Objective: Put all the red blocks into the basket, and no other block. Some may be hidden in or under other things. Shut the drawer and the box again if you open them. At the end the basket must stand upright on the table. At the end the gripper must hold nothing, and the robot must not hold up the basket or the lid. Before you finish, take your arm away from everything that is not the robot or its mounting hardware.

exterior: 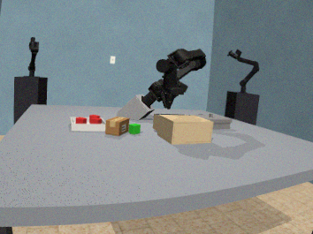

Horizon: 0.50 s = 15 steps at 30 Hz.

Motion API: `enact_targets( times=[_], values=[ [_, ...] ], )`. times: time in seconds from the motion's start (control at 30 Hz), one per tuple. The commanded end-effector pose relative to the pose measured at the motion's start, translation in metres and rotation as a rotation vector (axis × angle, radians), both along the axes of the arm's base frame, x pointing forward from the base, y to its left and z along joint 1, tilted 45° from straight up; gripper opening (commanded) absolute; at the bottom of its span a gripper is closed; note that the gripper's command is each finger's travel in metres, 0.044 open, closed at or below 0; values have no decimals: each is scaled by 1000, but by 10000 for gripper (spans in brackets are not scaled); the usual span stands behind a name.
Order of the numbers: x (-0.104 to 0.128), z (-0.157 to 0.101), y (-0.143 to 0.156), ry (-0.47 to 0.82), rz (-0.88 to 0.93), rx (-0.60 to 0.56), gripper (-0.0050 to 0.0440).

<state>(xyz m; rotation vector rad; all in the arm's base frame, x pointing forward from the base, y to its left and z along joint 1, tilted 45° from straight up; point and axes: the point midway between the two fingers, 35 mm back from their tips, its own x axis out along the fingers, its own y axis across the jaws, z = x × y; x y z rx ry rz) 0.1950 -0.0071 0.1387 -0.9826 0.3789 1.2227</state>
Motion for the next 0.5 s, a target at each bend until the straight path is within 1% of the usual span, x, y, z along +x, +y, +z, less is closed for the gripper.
enact_targets(
  times=[0.0, 0.1, 0.47],
  values=[
    [3, -9, 8, 0, -1, 5, 148],
    [4, -10, 10, 0, -1, 5, 148],
    [14, -31, 28, 0, -1, 5, 148]
  ],
)
